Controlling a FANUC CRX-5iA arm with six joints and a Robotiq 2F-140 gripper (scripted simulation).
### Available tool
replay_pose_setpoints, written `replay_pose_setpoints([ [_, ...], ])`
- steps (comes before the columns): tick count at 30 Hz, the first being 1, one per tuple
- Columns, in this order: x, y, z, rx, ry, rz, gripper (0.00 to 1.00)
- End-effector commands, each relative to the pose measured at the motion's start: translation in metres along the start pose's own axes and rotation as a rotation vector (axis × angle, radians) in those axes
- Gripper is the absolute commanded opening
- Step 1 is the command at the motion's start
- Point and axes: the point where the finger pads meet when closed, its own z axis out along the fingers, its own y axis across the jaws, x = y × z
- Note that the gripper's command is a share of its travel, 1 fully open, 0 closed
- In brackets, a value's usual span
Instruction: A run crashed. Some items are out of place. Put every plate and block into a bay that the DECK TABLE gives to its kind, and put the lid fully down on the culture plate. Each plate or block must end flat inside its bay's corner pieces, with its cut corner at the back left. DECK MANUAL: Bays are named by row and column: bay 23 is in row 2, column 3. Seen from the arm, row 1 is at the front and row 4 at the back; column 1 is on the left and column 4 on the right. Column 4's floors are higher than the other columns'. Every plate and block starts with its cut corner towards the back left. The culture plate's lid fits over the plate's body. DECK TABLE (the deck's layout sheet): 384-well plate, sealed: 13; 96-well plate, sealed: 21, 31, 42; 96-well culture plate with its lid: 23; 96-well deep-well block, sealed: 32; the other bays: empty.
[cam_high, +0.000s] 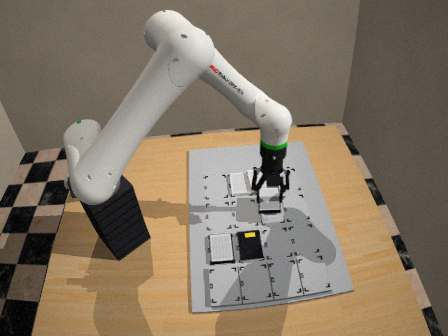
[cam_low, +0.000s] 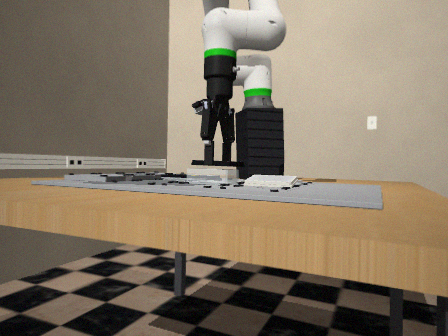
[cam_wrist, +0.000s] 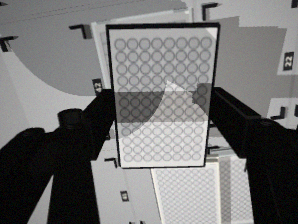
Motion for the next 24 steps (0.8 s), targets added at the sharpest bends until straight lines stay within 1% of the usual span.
replay_pose_setpoints([
  [1, 0.000, -0.001, -0.002, 0.002, -0.001, 0.000, 0.10],
  [6, 0.000, -0.001, -0.002, 0.002, -0.001, 0.000, 0.10],
  [18, 0.000, -0.001, -0.018, 0.002, -0.001, 0.000, 0.10],
  [24, 0.000, -0.001, -0.019, 0.002, -0.001, 0.000, 0.10],
])
